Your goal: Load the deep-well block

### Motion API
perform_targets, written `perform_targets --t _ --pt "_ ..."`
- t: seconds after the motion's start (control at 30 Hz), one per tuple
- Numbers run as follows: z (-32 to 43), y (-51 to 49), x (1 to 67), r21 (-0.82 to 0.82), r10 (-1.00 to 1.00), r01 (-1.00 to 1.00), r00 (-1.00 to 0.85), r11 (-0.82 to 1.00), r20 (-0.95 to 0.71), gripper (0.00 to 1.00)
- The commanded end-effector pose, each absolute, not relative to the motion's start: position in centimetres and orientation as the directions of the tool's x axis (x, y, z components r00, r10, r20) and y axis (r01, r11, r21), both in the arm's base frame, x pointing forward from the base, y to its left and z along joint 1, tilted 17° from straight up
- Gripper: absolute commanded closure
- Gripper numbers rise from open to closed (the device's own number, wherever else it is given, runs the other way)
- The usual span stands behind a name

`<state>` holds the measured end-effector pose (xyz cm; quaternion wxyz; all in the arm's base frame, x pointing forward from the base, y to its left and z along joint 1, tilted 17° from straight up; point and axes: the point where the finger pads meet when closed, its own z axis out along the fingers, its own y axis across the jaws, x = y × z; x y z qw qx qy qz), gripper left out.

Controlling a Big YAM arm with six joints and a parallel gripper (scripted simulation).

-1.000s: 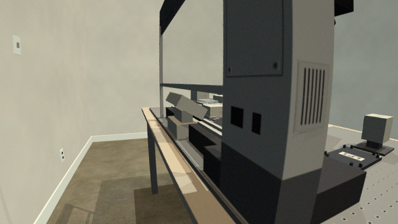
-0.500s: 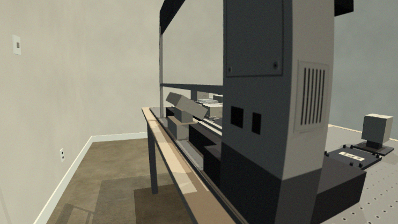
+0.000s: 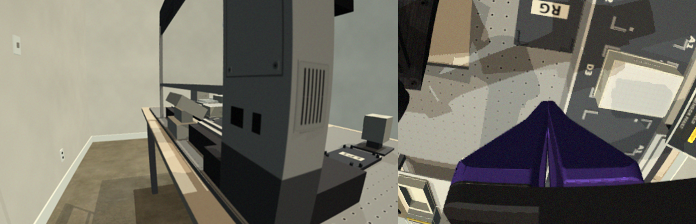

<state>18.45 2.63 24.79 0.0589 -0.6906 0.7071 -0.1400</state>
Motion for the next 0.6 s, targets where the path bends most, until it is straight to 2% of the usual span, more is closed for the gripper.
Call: perform_targets --t 0.0,0.2,0.27,0.57 --pt "27.5 4.7 20.0 -0.347 -0.991 -0.932 -0.125 0.103 0.043 1.0" --pt "25.4 6.3 19.4 -0.298 -0.99 -0.95 -0.122 0.095 0.072 1.0" --pt "27.2 7.9 20.5 -0.341 -0.992 -0.934 -0.124 0.105 0.034 1.0" --pt "26.9 12.7 21.4 -0.334 -0.992 -0.936 -0.123 0.108 0.026 1.0"
